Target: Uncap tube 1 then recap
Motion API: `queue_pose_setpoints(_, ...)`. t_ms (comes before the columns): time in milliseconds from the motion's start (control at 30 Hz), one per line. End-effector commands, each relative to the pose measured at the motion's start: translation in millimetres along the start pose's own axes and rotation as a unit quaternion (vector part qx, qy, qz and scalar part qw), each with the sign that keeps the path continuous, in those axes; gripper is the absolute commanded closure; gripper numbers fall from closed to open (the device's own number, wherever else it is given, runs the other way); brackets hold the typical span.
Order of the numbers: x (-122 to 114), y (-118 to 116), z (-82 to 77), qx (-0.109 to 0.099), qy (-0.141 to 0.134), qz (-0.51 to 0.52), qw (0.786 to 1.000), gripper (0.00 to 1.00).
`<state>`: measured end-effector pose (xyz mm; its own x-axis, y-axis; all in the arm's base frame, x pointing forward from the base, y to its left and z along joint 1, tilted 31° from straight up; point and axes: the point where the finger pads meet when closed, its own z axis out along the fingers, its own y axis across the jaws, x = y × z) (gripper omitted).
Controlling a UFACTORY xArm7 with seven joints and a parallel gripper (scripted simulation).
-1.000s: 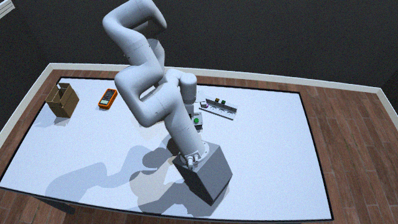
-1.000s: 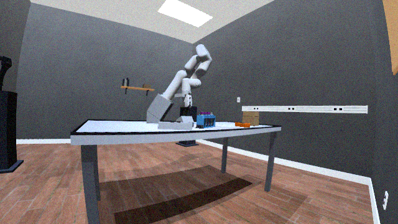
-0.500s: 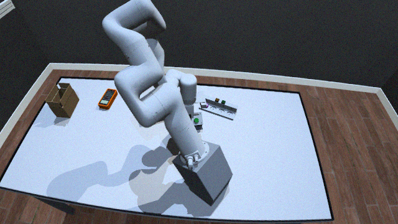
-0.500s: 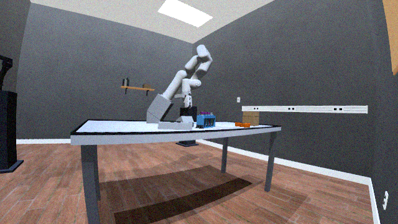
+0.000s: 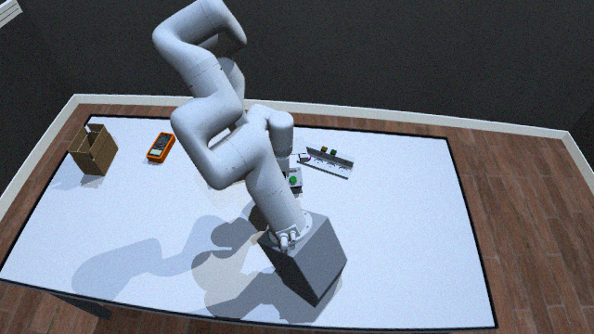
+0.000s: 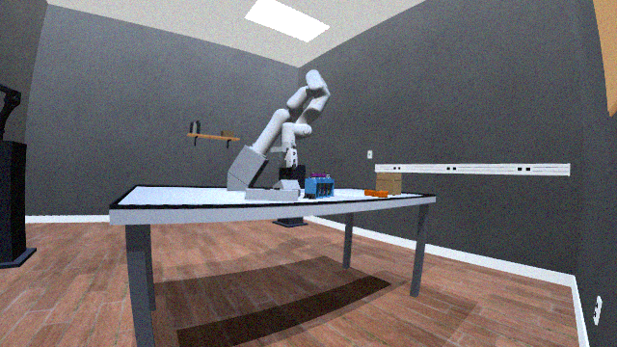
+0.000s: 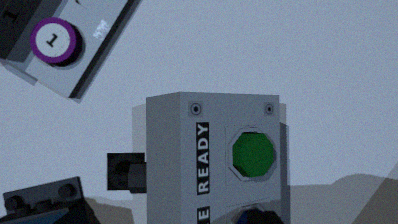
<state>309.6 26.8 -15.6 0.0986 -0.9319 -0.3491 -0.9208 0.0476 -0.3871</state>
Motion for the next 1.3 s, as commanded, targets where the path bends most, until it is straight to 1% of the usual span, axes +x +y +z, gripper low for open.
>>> queue_pose_setpoints(0,0,-1,0.6,0.001,0.0,0.0,1.0,1.0)
queue_pose_setpoints(433,0,-1,4.9,0.001,0.0,0.0,1.0,1.0)
queue_pose_setpoints(700,0,-1,3.8,0.001,0.0,0.0,1.0,1.0)
queue_pose_setpoints(1033,0,-1,-26.2,0.001,0.0,0.0,1.0,1.0)
queue_pose_setpoints(1267,0,-1,-27.3,0.001,0.0,0.0,1.0,1.0)
